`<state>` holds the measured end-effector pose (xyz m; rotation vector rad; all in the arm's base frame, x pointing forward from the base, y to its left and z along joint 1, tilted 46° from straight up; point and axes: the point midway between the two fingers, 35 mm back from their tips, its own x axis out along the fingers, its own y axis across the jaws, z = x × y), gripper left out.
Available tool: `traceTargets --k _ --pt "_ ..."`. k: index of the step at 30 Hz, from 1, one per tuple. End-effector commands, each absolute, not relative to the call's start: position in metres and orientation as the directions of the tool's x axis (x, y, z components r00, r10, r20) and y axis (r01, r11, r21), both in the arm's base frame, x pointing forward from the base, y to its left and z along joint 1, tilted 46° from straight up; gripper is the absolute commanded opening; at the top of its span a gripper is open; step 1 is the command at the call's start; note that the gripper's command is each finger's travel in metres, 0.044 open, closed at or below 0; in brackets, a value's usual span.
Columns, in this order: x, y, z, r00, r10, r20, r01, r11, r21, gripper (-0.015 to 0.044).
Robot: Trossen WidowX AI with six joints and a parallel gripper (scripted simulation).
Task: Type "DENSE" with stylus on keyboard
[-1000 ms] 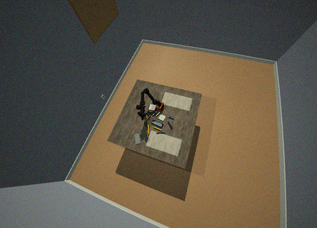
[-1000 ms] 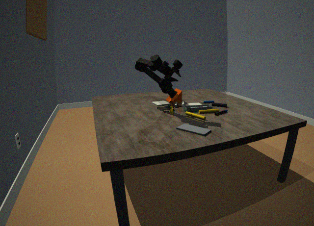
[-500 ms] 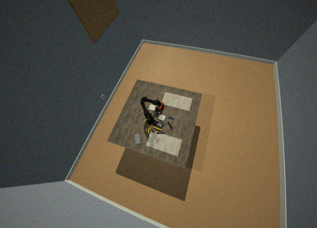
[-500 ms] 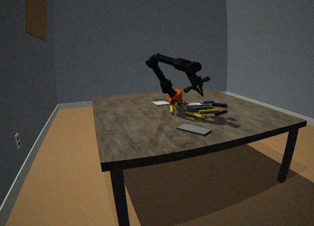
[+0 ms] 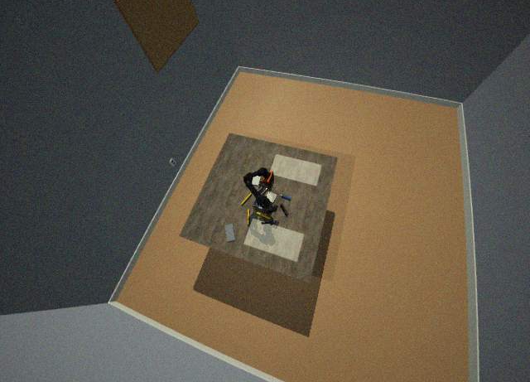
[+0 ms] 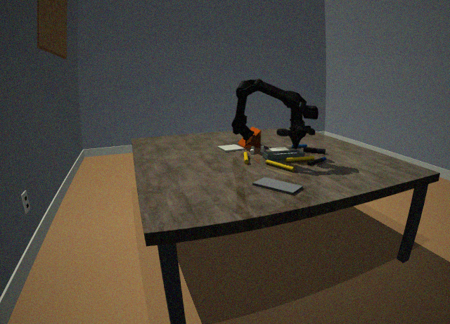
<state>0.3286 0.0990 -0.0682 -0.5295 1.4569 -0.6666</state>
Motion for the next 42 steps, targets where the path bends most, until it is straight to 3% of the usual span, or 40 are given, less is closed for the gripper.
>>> traceTargets --k 1,12,25,30,42 --pt "0.331 0.100 -0.067 0.002 -0.706 -0.708 0.096 0.705 -0.702 0.0000" --pt "0.326 0.057 -0.024 0.001 -0.708 -0.706 0.095 0.703 -0.705 0.0000" --pt "0.325 0.053 -0.021 0.001 -0.708 -0.706 0.094 0.703 -0.705 0.0000" --pt "0.320 0.013 0.020 0.001 -0.710 -0.704 0.094 0.701 -0.707 0.0000" --pt "0.320 0.011 0.022 0.000 -0.710 -0.704 0.094 0.701 -0.707 0.0000"
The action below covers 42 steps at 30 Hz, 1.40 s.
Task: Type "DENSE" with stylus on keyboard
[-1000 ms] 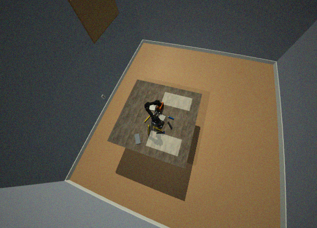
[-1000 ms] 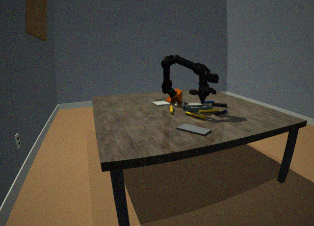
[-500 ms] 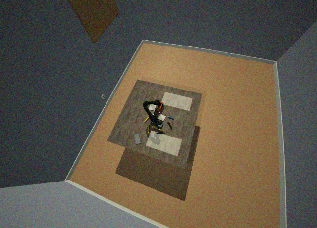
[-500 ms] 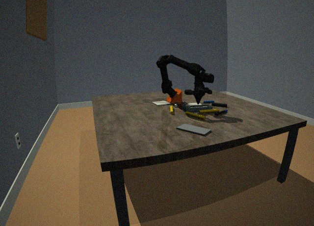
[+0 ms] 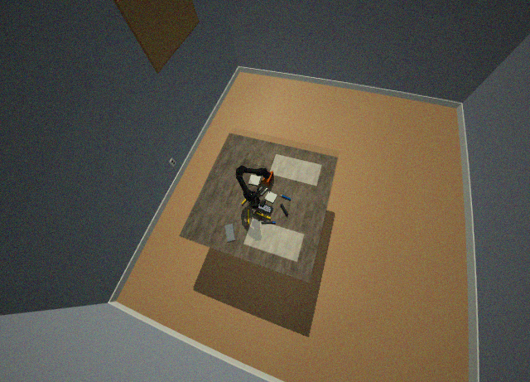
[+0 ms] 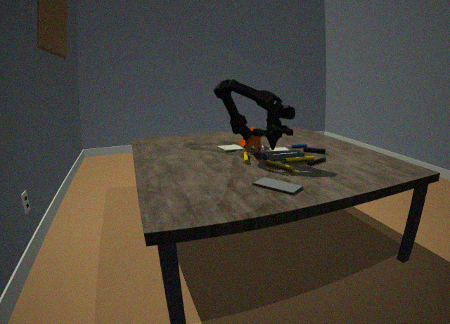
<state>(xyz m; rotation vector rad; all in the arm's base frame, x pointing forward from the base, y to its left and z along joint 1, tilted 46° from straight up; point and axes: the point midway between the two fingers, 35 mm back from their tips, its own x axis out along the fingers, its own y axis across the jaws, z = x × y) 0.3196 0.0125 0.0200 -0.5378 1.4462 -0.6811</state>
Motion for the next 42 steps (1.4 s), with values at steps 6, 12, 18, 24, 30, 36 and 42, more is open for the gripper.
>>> traceTargets --k 6,12,18,24,30,36,42 --pt "0.292 0.031 0.001 0.000 -0.709 -0.705 0.093 0.702 -0.706 0.0000" --pt "0.292 0.031 0.001 0.000 -0.709 -0.705 0.093 0.702 -0.706 0.0000" --pt "0.293 0.033 -0.001 0.000 -0.709 -0.705 0.093 0.702 -0.706 0.0000" --pt "0.299 0.082 -0.049 0.001 -0.706 -0.708 0.094 0.705 -0.703 0.0000" --pt "0.299 0.084 -0.051 0.001 -0.706 -0.708 0.094 0.705 -0.703 0.0000" --pt "0.299 0.084 -0.051 0.001 -0.706 -0.708 0.094 0.705 -0.703 0.0000" --pt "0.299 0.125 -0.010 0.000 -0.705 -0.709 0.093 0.706 -0.702 0.0000"
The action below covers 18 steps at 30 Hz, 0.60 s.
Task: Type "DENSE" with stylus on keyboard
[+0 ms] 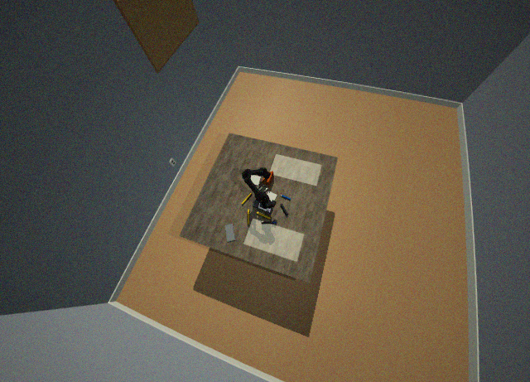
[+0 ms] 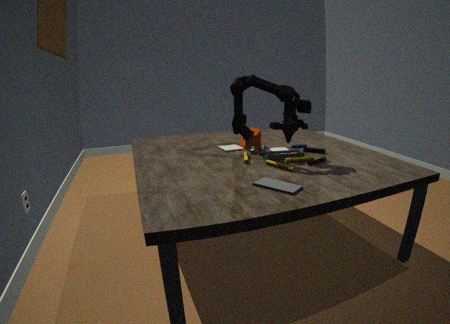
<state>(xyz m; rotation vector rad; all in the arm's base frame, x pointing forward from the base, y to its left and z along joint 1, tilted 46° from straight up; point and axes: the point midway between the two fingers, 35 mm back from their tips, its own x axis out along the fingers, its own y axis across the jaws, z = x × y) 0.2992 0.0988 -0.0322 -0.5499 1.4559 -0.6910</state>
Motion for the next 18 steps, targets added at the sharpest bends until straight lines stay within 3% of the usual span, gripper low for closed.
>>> traceTargets --k 1,10,13,16,18 --pt "0.299 0.126 -0.009 0.000 -0.705 -0.709 0.093 0.706 -0.702 0.0000" --pt "0.301 0.123 -0.013 0.015 -0.704 -0.710 0.092 0.708 -0.700 0.0000" --pt "0.300 0.125 -0.015 0.016 -0.700 -0.714 0.076 0.712 -0.698 0.0079" --pt "0.282 0.146 -0.044 0.038 -0.638 -0.769 -0.161 0.756 -0.635 0.0150" --pt "0.264 0.163 -0.068 0.054 -0.578 -0.814 -0.367 0.747 -0.555 0.0150"
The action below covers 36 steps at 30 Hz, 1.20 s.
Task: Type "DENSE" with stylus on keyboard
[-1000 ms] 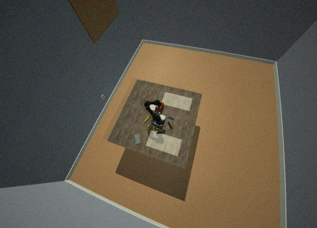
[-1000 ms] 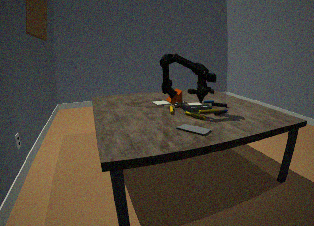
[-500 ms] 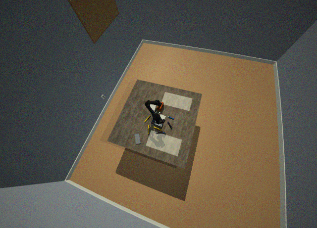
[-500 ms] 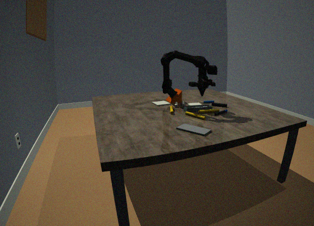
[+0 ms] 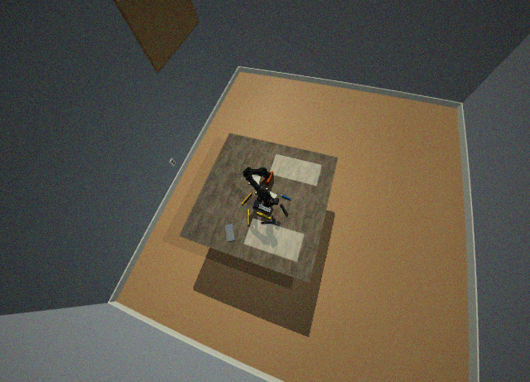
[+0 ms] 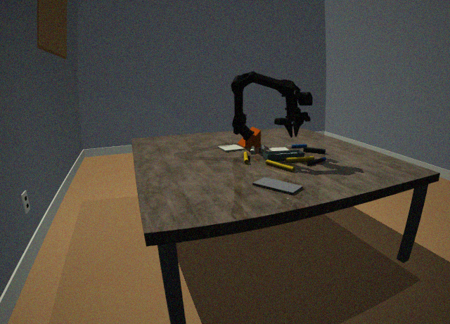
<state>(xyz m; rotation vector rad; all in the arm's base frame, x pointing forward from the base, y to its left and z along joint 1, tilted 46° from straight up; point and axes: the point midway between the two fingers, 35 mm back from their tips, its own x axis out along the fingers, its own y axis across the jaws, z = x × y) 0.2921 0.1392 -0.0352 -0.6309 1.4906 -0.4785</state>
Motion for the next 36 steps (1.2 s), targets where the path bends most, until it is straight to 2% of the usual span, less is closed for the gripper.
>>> traceTargets --k 1,3,7,15,36 --pt "0.255 0.171 -0.080 0.060 -0.547 -0.835 -0.467 0.724 -0.508 0.0150" --pt "0.238 0.184 -0.098 0.068 -0.491 -0.869 -0.626 0.657 -0.420 0.0150" --pt "0.212 0.200 -0.122 0.072 -0.405 -0.911 -0.819 0.498 -0.286 0.0150" --pt "0.162 0.221 -0.156 0.057 -0.253 -0.966 -0.992 0.091 -0.083 0.0150" --pt "0.158 0.219 -0.161 0.057 -0.252 -0.966 -0.993 0.088 -0.081 0.0150"
